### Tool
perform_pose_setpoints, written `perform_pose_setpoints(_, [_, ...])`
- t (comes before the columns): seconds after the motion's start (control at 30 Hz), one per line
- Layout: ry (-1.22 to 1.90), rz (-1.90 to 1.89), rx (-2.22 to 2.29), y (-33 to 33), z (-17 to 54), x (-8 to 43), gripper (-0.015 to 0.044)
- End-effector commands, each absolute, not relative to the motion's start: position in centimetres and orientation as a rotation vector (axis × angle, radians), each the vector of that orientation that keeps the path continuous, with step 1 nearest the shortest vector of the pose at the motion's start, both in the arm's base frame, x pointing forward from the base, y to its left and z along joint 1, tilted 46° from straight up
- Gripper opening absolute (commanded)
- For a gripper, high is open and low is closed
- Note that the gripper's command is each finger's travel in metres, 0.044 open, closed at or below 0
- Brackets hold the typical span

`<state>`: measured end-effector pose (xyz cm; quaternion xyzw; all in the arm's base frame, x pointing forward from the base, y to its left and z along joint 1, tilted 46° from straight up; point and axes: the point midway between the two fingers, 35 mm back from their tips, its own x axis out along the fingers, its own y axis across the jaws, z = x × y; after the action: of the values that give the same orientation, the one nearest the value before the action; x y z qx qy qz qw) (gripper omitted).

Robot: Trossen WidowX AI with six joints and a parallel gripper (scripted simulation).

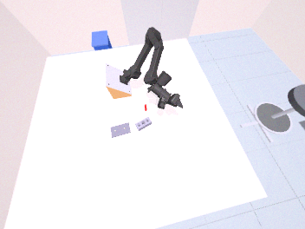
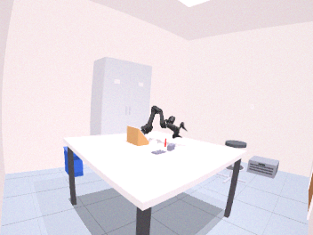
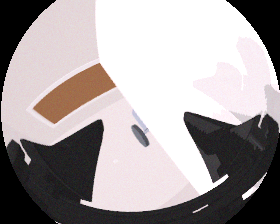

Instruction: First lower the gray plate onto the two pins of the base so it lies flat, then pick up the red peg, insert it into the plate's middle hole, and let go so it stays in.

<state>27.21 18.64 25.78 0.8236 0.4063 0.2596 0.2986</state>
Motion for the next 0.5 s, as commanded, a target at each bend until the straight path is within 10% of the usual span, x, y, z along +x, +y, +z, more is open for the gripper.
perform_pose_setpoints(0.0, [1.081,0.682,2.185,18.7,25.8,27.4,0.0426])
perform_pose_setpoints(0.47, [1.314,0.127,1.911,20.8,25.0,34.7,0.0440])
